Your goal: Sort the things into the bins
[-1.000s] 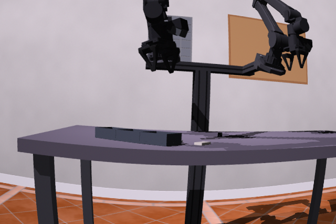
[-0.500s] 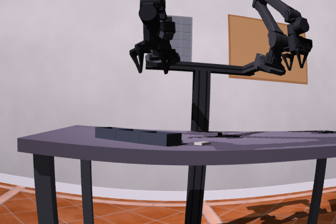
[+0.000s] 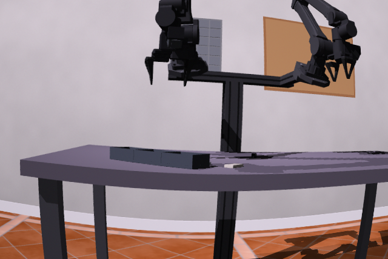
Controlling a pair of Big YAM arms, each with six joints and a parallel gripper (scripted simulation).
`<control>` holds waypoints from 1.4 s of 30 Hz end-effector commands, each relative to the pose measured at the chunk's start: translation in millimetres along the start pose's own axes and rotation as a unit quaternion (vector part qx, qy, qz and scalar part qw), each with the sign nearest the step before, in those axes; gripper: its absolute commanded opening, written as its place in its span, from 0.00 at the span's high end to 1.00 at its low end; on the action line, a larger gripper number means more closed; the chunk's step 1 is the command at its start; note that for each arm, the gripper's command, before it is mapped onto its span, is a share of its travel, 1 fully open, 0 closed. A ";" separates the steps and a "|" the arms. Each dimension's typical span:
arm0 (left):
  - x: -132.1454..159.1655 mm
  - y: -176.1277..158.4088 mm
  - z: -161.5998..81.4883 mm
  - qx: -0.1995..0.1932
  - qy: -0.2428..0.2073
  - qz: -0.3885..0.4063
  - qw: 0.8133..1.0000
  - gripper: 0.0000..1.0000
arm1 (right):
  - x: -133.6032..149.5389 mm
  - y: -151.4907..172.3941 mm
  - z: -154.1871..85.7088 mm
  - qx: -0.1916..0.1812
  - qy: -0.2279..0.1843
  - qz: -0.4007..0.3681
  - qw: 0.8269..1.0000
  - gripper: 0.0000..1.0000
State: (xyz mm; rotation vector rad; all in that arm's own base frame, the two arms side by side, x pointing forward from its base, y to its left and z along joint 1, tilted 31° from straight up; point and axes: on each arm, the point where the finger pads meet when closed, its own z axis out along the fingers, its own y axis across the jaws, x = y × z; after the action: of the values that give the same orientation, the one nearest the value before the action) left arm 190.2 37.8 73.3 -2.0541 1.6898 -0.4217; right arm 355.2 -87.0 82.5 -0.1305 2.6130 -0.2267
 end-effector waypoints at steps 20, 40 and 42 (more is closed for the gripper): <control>-1.5 3.7 -0.2 -0.005 -0.001 -0.009 1.000 0.00 | -14.8 -0.7 -3.5 0.005 -0.002 0.063 0.998 0.00; -1.5 3.7 -0.2 -0.005 -0.001 -0.009 1.000 0.00 | -16.6 0.1 -3.1 0.004 -0.001 0.062 0.998 0.00; -1.5 3.7 -0.2 -0.005 -0.001 -0.009 1.000 0.00 | -16.9 0.6 -3.0 0.004 -0.001 0.062 0.998 0.00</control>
State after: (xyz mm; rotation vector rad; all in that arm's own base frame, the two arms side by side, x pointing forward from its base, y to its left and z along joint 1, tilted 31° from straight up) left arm 190.2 37.8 73.3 -2.0541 1.6898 -0.4217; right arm 356.1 -84.4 82.9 0.0283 2.6176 -0.1945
